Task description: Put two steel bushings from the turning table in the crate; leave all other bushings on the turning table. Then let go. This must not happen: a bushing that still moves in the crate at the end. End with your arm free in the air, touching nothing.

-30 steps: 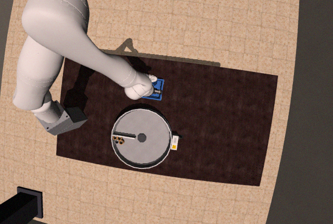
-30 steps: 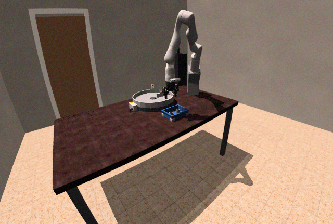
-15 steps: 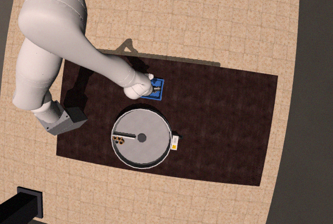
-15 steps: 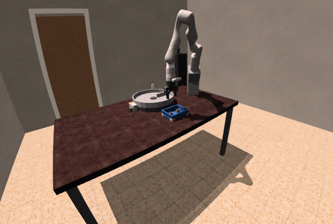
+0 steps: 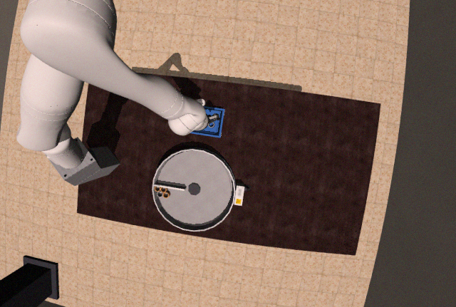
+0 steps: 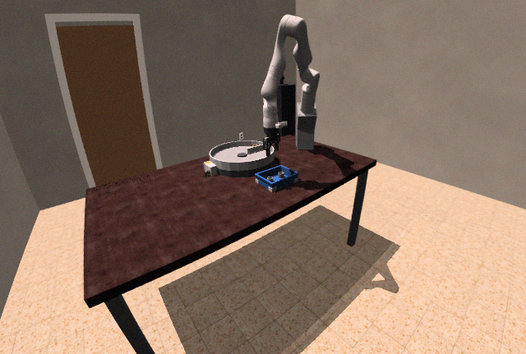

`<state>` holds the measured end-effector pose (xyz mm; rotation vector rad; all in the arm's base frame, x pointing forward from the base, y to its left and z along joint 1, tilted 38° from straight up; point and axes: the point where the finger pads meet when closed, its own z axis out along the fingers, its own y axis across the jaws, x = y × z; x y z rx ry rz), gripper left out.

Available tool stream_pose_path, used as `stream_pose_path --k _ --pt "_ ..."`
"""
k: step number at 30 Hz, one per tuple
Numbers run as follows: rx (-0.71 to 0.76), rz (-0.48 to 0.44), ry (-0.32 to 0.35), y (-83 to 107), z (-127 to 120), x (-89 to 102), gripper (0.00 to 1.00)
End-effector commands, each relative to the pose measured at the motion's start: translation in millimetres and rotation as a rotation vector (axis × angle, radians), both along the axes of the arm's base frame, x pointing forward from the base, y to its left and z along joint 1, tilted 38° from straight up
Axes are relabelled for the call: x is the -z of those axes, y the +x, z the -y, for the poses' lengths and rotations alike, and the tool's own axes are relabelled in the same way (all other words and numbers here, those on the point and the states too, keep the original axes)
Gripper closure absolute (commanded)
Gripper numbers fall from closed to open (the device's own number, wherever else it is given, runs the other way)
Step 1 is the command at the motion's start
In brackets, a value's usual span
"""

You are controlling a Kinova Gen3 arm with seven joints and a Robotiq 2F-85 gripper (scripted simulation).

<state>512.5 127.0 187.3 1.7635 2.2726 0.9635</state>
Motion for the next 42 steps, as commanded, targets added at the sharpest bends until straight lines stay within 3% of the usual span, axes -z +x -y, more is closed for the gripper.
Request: stream_pose_path --k 1,5,10,22,27,39,42 --pt "0.007 0.009 -0.004 0.5 5.2 -1.2 0.00" --pt "0.007 0.009 -0.004 0.5 5.2 -1.2 0.00" --pt "-0.185 0.100 -0.105 -5.2 2.5 -1.7 0.00" --pt "-0.185 0.100 -0.105 -5.2 2.5 -1.7 0.00" --pt "-0.377 0.192 -0.205 -10.9 -0.1 -2.2 0.00" --pt "-0.377 0.192 -0.205 -10.9 -0.1 -2.2 0.00" --pt "-0.494 0.247 -0.262 -14.4 -2.7 -2.4 0.00"
